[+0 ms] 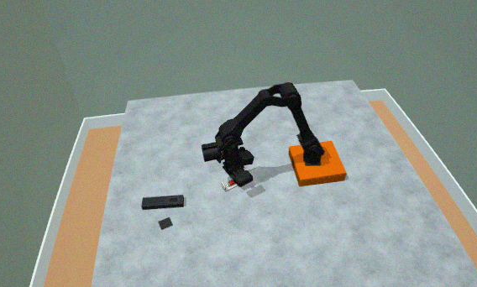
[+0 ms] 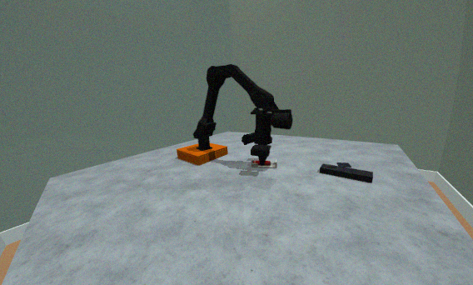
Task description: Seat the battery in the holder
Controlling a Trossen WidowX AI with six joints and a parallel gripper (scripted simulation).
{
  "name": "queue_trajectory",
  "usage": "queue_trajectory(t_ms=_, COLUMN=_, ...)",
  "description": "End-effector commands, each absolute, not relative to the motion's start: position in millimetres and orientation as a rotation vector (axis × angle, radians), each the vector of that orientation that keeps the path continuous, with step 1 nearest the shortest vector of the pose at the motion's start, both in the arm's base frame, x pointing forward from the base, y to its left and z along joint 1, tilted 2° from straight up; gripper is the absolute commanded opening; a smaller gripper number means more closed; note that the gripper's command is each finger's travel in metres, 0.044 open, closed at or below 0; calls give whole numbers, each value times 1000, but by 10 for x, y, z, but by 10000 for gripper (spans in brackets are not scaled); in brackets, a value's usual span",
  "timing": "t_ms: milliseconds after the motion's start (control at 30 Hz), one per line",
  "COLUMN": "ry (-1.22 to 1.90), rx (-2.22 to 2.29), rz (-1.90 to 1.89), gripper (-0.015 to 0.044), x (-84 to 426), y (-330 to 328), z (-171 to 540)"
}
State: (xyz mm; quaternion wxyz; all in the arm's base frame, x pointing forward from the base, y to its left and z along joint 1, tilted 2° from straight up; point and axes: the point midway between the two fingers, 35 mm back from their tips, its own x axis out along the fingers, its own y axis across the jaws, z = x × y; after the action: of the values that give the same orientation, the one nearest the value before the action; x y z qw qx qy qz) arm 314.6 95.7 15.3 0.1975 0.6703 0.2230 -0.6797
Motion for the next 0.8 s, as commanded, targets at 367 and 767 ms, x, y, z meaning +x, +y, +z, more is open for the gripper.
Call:
queue_trajectory(t_ms=367, ry=626, rx=1873, rz=-1901, gripper=160, x=3136, y=956, z=229)
queue_trajectory(t_ms=767, ry=625, rx=1875, rz=-1897, gripper=291, x=3141, y=951, z=599)
